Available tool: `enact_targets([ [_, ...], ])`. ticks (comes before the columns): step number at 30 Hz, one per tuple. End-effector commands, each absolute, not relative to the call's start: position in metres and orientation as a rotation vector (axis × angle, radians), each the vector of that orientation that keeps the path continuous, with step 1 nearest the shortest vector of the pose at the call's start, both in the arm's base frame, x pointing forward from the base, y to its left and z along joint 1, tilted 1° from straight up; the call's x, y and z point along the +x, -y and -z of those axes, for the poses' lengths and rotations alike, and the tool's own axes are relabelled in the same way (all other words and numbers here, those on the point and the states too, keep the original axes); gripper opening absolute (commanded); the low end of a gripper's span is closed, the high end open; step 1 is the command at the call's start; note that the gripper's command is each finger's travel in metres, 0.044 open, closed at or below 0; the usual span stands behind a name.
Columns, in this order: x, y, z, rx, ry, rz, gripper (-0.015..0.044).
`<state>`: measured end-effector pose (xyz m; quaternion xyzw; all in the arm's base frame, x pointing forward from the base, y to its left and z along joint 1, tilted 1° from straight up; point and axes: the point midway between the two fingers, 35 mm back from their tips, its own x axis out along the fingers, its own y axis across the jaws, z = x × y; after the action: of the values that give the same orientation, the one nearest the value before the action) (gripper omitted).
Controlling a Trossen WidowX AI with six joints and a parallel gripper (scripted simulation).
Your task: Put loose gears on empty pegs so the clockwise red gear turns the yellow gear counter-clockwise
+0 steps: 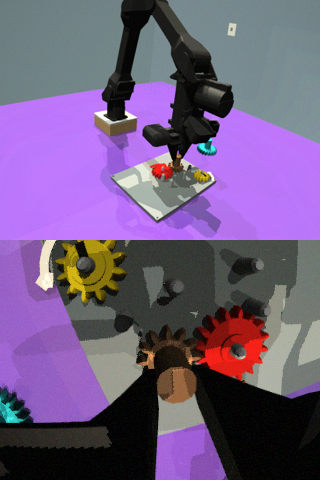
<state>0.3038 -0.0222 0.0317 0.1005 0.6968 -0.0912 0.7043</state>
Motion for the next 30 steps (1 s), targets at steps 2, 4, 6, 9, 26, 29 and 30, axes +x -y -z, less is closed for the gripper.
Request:
enact_targets([
  [2,0.303,0.022,-0.032,0.283,-1.543,0.263,0.0053],
  [4,0.303,0.022,-0.035,0.296,-1.542,0.275,0.0105],
  [6,0.303,0.022,-0.036,0.299,-1.541,0.278,0.014],
  [9,0.303,0.022,-0.037,0.299,-1.541,0.278,0.014],
  [26,0.267,-0.053,-0.073,0.327,-1.543,0.298,0.0324],
  [29,0.241,-0.084,-0.072,0.345,-1.543,0.31,0.0402],
  [30,0.236,-0.088,-0.072,0.348,-1.543,0.312,0.0429],
])
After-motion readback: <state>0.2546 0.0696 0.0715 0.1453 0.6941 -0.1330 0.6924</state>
